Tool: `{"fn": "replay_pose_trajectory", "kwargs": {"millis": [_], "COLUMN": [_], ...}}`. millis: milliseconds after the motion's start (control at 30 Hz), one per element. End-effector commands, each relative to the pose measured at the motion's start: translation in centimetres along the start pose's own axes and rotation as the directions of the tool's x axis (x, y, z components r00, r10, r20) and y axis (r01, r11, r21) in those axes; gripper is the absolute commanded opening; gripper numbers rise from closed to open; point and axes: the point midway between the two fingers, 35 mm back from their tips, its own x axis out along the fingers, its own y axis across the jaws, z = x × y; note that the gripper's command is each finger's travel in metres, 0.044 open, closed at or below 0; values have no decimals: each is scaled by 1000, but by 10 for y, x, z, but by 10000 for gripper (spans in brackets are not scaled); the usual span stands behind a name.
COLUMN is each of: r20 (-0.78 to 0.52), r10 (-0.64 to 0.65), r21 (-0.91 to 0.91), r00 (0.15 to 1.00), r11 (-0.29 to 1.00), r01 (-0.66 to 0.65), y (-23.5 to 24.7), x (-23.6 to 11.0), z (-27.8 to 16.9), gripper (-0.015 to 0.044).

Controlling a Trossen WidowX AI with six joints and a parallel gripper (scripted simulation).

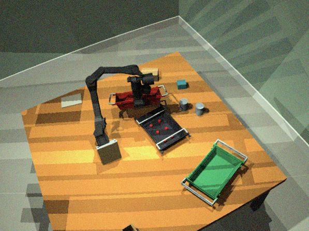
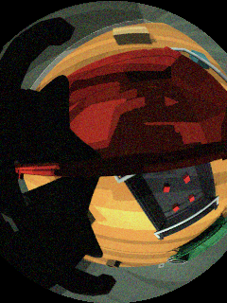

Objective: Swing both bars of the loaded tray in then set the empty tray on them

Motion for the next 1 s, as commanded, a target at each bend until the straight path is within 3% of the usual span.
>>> {"fn": "replay_pose_trajectory", "kwargs": {"millis": [0, 967], "r20": [19, 12], "r10": [10, 20], "r21": [63, 533], "r00": [1000, 1000], "r11": [998, 846], "r01": [-11, -23], "y": [-5, -60], "x": [-6, -10], "z": [8, 42], "gripper": [0, 0]}}
